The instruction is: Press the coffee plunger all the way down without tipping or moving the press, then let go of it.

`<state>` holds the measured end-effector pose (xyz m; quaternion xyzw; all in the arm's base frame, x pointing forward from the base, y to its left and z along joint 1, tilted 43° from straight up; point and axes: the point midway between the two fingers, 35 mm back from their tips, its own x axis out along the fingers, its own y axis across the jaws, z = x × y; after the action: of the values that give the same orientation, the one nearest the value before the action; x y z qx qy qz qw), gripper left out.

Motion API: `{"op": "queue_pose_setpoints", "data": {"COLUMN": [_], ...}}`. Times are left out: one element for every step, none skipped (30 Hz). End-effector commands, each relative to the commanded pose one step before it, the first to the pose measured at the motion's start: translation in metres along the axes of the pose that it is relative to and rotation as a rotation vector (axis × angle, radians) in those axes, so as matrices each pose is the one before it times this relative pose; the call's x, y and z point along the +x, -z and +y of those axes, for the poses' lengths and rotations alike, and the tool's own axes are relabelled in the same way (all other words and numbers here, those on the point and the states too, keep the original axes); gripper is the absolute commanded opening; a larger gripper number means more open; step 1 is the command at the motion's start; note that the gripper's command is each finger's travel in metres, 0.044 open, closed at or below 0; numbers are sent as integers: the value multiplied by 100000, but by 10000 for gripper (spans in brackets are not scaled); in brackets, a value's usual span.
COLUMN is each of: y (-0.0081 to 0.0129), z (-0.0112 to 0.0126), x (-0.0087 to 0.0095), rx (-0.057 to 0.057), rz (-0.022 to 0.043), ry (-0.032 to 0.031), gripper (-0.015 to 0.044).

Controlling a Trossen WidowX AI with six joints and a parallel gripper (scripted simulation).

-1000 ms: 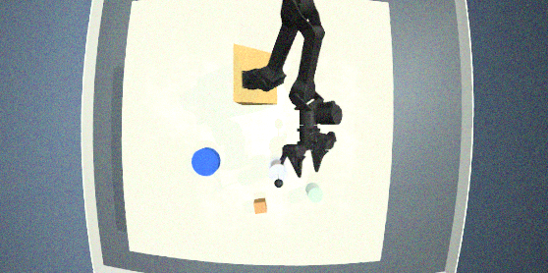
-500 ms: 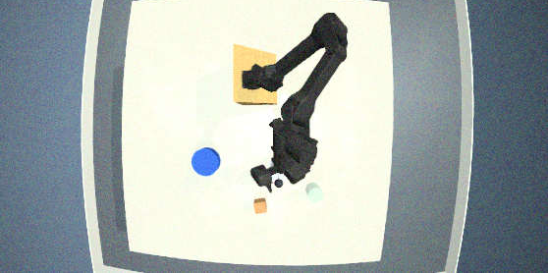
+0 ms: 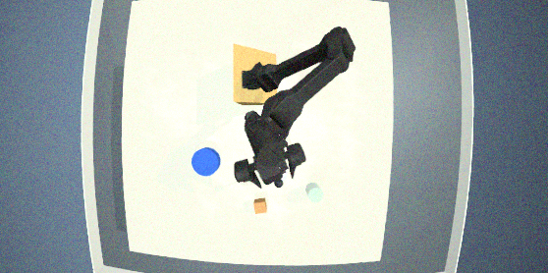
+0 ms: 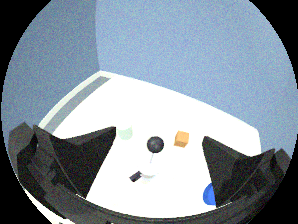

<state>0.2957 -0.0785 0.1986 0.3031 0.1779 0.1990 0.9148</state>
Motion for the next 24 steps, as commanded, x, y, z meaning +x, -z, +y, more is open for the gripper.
{"op": "queue_pose_setpoints", "data": {"y": [2371, 776, 689, 417, 100, -58, -2, -2, -5, -6, -6, -6, -5, -5, -4, -3, -4, -3, -3, -2, -1, -1, 0, 1], "z": [-90, 41, 66, 70, 47, 23, -2, -3, -6, -8, -10, -12, -12, -10, -9, -7, -6, -4, -3, -1, 0, 2, 3, 5], "x": [1121, 413, 336, 192, 54, -10, 25, 52, 73, 96, 121, 144, 157, 160, 160, 153, 161, 162, 162, 163, 163, 163, 163, 164], "rx": [2398, 25, 47, 43, 18, 1, -3, -22, -8, -11, -13, -15, -15, -14, -13, -13, -10, -9, -8, -6, -5, -3, -2, 0], "rz": [856, -146, -200, -157, -58, 1, 7, 26, 19, 24, 28, 29, 27, 23, 18, 14, 10, 5, 1, -4, -8, -13, -17, -21], "ry": [-331, -84, -123, -101, -38, 0, 4, 0, 12, 15, 17, 18, 17, 15, 12, 9, 7, 4, 1, -2, -5, -8, -11, -14], "gripper": [440, 440, 440, 440, 440, 440, 440, 440, 440, 440, 440, 440, 440, 440, 440, 440, 440, 440, 440, 440, 440, 440, 440, 440]}}
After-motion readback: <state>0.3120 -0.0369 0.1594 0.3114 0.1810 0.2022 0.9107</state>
